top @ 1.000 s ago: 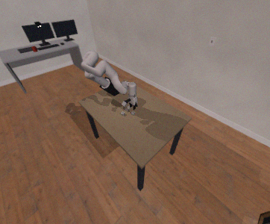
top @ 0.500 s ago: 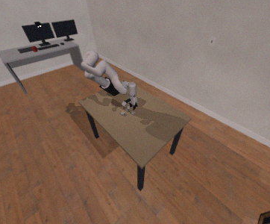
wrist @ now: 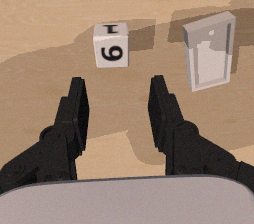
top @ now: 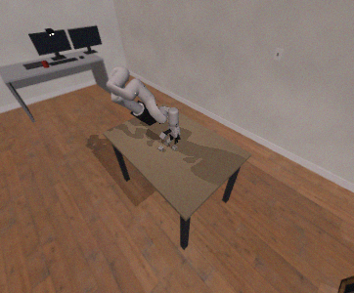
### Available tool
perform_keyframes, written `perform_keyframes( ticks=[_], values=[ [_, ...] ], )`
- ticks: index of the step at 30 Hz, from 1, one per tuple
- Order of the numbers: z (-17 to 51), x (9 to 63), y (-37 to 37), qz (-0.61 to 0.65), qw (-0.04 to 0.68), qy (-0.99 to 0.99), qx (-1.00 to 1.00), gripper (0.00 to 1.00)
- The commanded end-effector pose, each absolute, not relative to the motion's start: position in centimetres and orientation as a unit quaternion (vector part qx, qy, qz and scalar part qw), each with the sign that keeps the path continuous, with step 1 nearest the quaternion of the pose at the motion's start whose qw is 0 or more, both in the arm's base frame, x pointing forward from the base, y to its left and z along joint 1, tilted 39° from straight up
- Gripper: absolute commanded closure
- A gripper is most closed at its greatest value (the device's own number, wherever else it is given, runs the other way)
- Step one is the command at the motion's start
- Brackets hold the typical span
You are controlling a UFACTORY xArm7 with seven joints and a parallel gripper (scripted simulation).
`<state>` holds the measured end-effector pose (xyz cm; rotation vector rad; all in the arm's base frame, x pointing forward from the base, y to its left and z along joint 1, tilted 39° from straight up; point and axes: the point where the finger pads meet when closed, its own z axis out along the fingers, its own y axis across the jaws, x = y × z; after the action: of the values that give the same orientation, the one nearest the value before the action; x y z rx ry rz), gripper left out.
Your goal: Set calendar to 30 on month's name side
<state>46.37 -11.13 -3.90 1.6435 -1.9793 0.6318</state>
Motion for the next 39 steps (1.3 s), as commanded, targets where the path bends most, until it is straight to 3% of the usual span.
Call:
perform_keyframes(
  ticks=[1, 39],
  values=[
    [-3.9, 46.5, -11.0, 0.232, 0.242, -0.724, 0.603, 0.51],
    [-7.1, 46.4, -13.6, 0.230, 0.245, -0.719, 0.609, 0.51]
  ],
)
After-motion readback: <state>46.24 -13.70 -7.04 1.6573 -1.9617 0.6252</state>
